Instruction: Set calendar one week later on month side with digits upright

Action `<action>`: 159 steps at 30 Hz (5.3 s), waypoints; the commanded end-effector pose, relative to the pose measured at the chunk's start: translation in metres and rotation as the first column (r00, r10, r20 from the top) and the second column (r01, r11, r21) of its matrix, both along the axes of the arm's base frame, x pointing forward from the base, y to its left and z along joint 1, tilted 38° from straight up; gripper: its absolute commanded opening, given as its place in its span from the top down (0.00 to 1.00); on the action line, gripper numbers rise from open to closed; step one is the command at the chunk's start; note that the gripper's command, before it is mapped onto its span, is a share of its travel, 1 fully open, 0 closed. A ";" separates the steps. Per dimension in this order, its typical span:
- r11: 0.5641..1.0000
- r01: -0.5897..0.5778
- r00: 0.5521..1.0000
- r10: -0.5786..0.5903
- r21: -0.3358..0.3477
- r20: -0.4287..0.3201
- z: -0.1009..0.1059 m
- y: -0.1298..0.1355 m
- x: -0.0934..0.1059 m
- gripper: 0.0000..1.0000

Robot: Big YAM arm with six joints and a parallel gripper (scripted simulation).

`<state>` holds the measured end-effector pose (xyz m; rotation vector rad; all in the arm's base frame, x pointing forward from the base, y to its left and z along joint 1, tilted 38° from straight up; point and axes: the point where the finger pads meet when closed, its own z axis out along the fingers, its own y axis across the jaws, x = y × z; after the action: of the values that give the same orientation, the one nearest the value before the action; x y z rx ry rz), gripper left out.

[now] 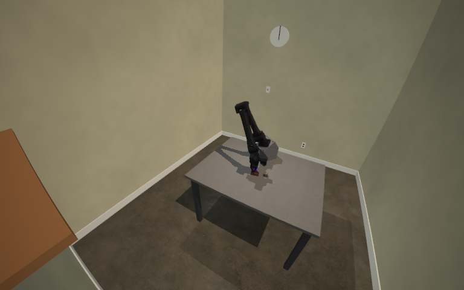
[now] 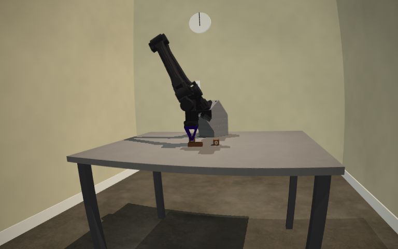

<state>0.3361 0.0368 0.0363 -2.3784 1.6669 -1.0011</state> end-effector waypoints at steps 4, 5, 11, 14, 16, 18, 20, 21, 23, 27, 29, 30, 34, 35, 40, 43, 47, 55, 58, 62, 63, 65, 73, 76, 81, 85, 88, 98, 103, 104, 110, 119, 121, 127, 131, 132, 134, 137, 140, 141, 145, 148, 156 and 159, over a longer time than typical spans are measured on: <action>1.000 0.001 1.000 -0.001 0.011 0.022 0.011 0.003 0.012 0.74; 1.000 0.001 1.000 -0.001 0.011 0.022 0.011 0.003 0.012 0.74; 1.000 0.001 1.000 -0.001 0.011 0.022 0.011 0.003 0.012 0.74; 1.000 0.001 1.000 -0.001 0.011 0.022 0.011 0.003 0.012 0.74; 1.000 0.001 1.000 -0.001 0.010 0.022 0.010 0.003 0.012 0.74; 1.000 -0.001 1.000 0.000 0.009 0.021 0.009 0.003 0.013 0.74; 1.000 -0.003 1.000 0.002 0.009 0.024 0.008 0.003 0.014 0.74; 1.000 -0.003 1.000 0.003 0.008 0.024 0.008 0.003 0.015 0.74; 1.000 -0.004 1.000 0.003 0.008 0.024 0.007 0.002 0.015 0.74; 1.000 -0.003 1.000 0.003 0.008 0.023 0.006 0.002 0.016 0.74; 1.000 -0.003 1.000 0.003 0.008 0.023 0.006 0.002 0.016 0.74; 1.000 -0.009 1.000 0.009 0.008 0.024 0.006 0.004 0.015 0.74; 1.000 -0.001 1.000 0.001 0.007 0.023 0.003 0.000 0.017 0.74; 1.000 -0.005 1.000 0.005 0.007 0.023 0.003 0.001 0.017 0.74; 1.000 -0.002 1.000 0.002 0.007 0.022 0.001 -0.001 0.018 0.74; 1.000 -0.008 1.000 0.008 0.007 0.023 0.001 0.001 0.018 0.74; 1.000 -0.002 1.000 0.002 0.008 0.019 0.000 0.000 0.018 0.74; 1.000 -0.005 1.000 0.005 0.009 0.025 0.002 0.001 0.018 0.74; 1.000 -0.005 1.000 0.005 0.009 0.025 0.002 0.001 0.018 0.74; 1.000 -0.005 1.000 0.005 0.009 0.025 0.002 0.001 0.018 0.74; 1.000 -0.005 1.000 0.005 0.009 0.025 0.002 0.001 0.018 0.74; 1.000 -0.005 1.000 0.005 0.009 0.025 0.002 0.001 0.018 0.74; 1.000 -0.005 1.000 0.005 0.009 0.025 0.002 0.001 0.018 0.74; 1.000 -0.005 1.000 0.004 0.009 0.025 0.001 0.001 0.019 0.74; 1.000 -0.004 1.000 0.004 0.007 0.021 0.001 0.000 0.018 0.74; 1.000 -0.003 1.000 0.003 0.007 0.021 0.000 0.000 0.018 0.74; 1.000 -0.004 1.000 0.004 0.008 0.022 0.000 0.000 0.018 0.74; 1.000 -0.003 1.000 0.003 0.008 0.021 0.000 0.000 0.018 0.74; 1.000 -0.003 1.000 0.003 0.008 0.021 0.000 0.000 0.018 0.74; 1.000 -0.003 1.000 0.003 0.008 0.021 0.000 0.000 0.018 0.74; 1.000 -0.003 1.000 0.003 0.008 0.021 0.000 0.000 0.018 0.74; 1.000 -0.003 1.000 0.003 0.008 0.021 0.000 0.000 0.018 0.74; 1.000 -0.003 1.000 0.003 0.008 0.021 0.000 0.000 0.018 0.74; 1.000 -0.003 1.000 0.003 0.008 0.021 0.000 0.000 0.018 0.74; 1.000 -0.003 1.000 0.003 0.008 0.021 0.000 0.000 0.018 0.74; 1.000 -0.003 1.000 0.003 0.008 0.021 0.000 0.000 0.018 0.74; 1.000 -0.003 1.000 0.003 0.008 0.021 0.000 0.000 0.018 0.70; 1.000 -0.003 1.000 0.003 0.008 0.021 0.000 0.000 0.018 0.66; 1.000 -0.003 1.000 0.003 0.008 0.021 0.000 0.000 0.018 0.62; 1.000 -0.003 1.000 0.003 0.008 0.021 0.000 0.000 0.018 0.62; 1.000 -0.003 1.000 0.003 0.008 0.021 0.000 0.000 0.018 0.54; 1.000 -0.003 1.000 0.003 0.008 0.021 0.000 0.000 0.018 0.54; 1.000 -0.003 1.000 0.003 0.008 0.021 0.000 0.000 0.018 0.54; 1.000 -0.007 0.999 0.007 0.015 0.032 0.008 0.004 0.016 0.54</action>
<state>0.3417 0.0338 0.0289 -2.3778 1.6687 -1.0002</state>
